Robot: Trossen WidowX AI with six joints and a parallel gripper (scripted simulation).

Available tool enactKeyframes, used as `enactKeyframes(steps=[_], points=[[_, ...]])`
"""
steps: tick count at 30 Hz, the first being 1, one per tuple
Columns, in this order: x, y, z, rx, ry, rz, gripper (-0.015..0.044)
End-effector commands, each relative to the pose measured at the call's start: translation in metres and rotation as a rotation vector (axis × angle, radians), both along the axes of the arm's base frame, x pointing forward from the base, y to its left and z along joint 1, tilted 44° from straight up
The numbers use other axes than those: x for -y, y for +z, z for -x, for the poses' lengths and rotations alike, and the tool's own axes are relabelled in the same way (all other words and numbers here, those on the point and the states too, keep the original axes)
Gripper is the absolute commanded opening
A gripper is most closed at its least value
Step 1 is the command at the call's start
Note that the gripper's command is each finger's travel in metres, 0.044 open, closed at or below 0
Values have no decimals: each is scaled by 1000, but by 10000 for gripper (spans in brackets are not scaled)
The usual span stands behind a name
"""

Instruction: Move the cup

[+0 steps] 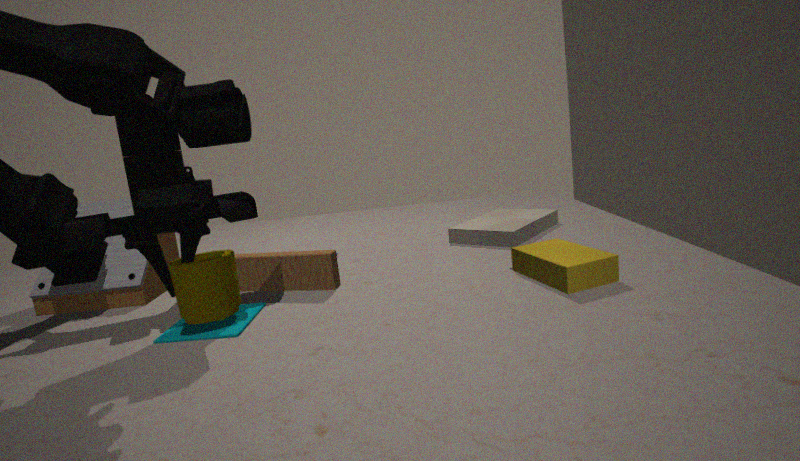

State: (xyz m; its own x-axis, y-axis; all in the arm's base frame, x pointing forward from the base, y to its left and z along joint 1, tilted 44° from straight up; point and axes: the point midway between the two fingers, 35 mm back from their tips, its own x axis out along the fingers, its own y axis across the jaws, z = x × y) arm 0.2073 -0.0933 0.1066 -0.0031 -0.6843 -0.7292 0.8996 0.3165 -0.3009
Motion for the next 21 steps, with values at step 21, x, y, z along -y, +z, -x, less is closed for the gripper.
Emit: enactKeyframes(steps=[21], points=[[-4, 4, -1, 0, -1, -1, 146]])
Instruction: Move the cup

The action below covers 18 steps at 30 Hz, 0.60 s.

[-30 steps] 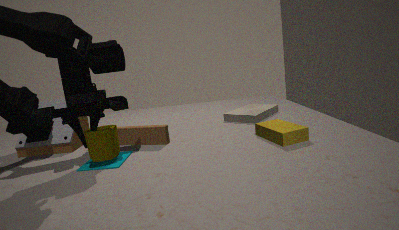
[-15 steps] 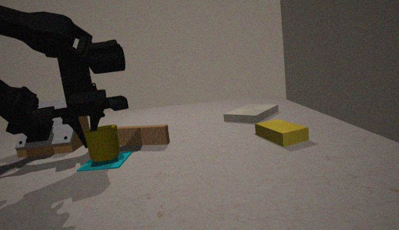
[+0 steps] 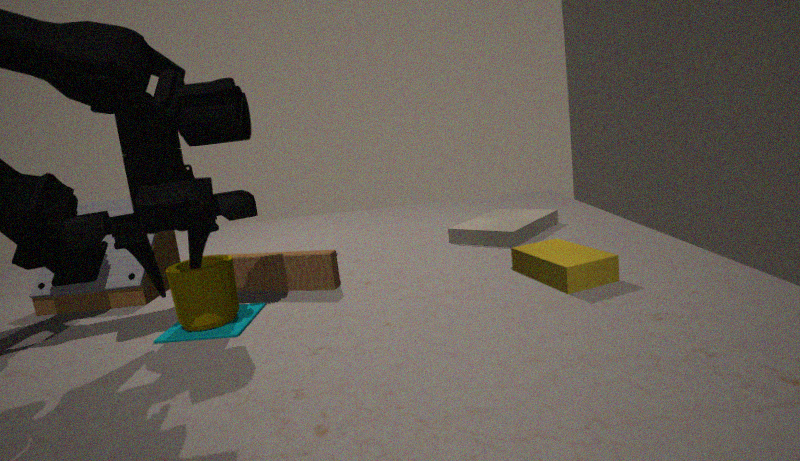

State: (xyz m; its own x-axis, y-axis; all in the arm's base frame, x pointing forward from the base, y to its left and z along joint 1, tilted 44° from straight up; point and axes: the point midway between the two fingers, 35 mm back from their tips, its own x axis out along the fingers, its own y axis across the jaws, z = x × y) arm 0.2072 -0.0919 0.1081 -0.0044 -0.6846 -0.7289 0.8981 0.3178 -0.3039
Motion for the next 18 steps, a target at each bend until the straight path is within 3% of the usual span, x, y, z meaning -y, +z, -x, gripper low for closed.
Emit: enactKeyframes(steps=[1, 18], points=[[-3, 3, -1, 3, -2, -2, 146], [-17, 17, -2, 0, -2, -2, 146]])
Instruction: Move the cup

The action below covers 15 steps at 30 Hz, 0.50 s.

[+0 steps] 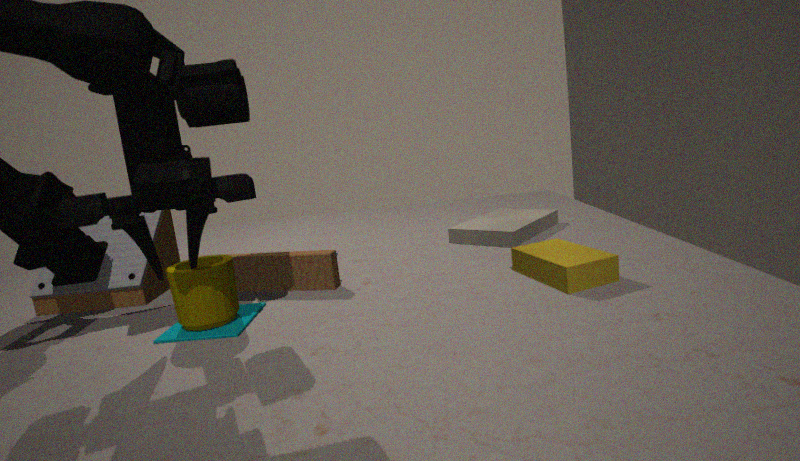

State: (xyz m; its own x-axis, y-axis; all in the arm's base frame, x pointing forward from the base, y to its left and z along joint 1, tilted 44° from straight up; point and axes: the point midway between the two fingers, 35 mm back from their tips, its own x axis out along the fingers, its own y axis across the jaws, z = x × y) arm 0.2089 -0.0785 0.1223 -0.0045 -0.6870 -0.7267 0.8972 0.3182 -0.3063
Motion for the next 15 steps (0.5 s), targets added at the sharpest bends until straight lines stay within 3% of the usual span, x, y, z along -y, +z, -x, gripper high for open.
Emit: enactKeyframes(steps=[1, 15], points=[[-5, 4, 0, 2, -3, -5, 146], [-15, 15, -1, 0, -3, -2, 146]])
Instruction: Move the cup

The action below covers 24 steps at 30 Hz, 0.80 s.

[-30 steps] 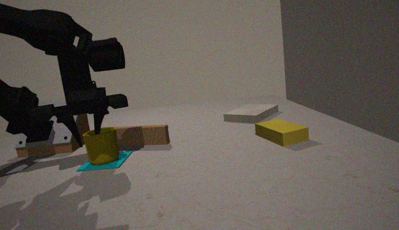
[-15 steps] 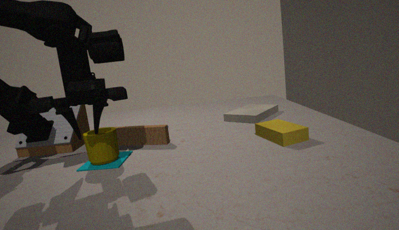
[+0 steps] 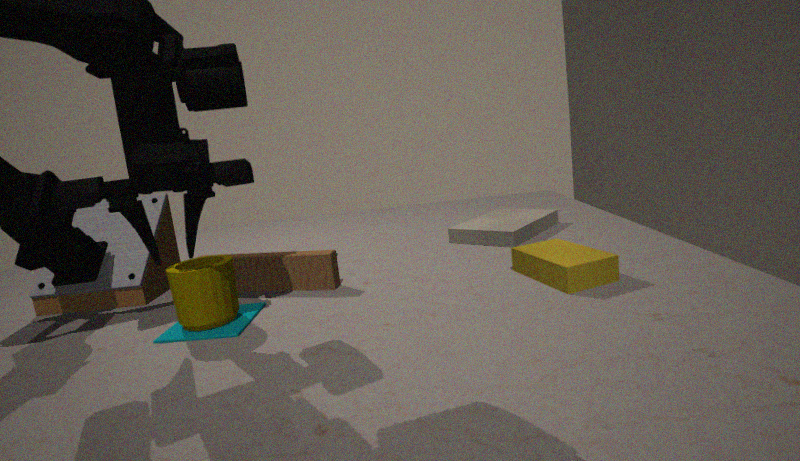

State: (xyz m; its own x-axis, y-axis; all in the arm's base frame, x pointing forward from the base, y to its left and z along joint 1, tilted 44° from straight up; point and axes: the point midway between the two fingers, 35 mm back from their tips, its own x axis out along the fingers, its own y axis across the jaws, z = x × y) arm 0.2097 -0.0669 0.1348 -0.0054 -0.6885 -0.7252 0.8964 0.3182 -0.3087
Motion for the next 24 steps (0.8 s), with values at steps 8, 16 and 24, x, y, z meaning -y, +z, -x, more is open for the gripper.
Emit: enactKeyframes(steps=[8, 16, 24], points=[[-8, 9, 0, 1, -3, -2, 146], [-5, 7, 0, -1, 1, 2, 356], [-20, 22, -2, 16, 27, -12, 440]])
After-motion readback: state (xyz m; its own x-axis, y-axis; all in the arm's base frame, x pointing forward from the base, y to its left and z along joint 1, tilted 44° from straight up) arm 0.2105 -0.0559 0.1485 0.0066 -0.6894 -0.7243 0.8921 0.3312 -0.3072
